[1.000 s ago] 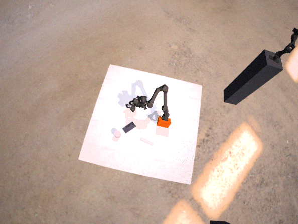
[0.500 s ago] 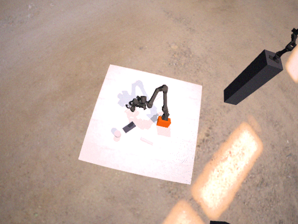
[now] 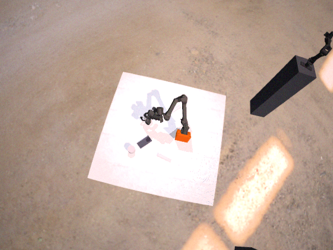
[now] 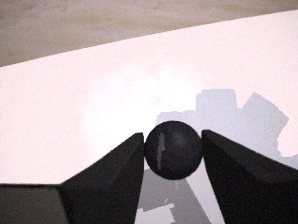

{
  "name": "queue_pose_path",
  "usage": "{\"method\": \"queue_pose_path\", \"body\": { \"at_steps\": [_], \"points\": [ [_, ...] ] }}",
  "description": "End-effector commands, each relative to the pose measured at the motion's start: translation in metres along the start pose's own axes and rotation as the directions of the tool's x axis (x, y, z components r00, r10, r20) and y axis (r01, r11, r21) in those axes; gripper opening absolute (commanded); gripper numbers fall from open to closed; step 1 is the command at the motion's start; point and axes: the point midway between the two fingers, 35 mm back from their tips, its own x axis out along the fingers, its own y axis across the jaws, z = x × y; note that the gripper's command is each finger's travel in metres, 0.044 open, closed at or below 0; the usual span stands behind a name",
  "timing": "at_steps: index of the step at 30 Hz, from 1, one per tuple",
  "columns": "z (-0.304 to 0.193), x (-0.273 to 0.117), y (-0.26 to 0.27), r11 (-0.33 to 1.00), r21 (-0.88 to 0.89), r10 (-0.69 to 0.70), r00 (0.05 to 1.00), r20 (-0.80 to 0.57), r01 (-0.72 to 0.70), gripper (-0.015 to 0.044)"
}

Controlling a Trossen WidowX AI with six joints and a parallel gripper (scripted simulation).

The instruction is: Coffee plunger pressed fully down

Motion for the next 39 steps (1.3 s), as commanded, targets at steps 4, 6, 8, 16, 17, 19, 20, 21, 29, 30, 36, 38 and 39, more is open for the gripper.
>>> {"method": "queue_pose_path", "body": {
  "at_steps": [4,6,8,16,17,19,20,21,29,30,36,38,39],
  "points": [
    [-0.0043,0.0029,-0.0001,1.000,-0.009,-0.003,1.000,-0.016,0.002,0.0119],
    [-0.0042,0.0032,0.0000,1.000,-0.009,-0.003,1.000,-0.016,0.002,0.0119],
    [-0.0041,0.0034,0.0000,1.000,-0.009,-0.003,1.000,-0.016,0.002,0.0119],
    [-0.0035,0.0044,0.0001,1.000,-0.009,-0.003,1.000,-0.016,0.002,0.0119],
    [-0.0033,0.0044,0.0001,1.000,-0.009,-0.003,1.000,-0.016,0.002,0.0119],
    [-0.0029,0.0044,0.0002,1.000,-0.009,-0.003,1.000,-0.016,0.002,0.0119],
    [-0.0031,0.0047,0.0002,1.000,-0.009,-0.003,1.000,-0.016,0.002,0.0119],
    [-0.0031,0.0050,0.0002,1.000,-0.009,-0.003,1.000,-0.016,0.002,0.0119],
    [0.0007,0.0031,0.0003,1.000,-0.002,-0.002,1.000,-0.004,0.002,0.0119],
    [0.0007,0.0031,0.0003,1.000,-0.002,-0.002,1.000,-0.004,0.002,0.0119],
    [0.0007,0.0031,0.0003,1.000,-0.002,-0.002,1.000,-0.004,0.002,0.0224],
    [0.0007,0.0031,0.0003,1.000,-0.002,-0.002,1.000,-0.004,0.002,0.0276],
    [0.0007,0.0031,0.0003,1.000,-0.002,-0.002,1.000,-0.004,0.002,0.0302]
  ]
}}
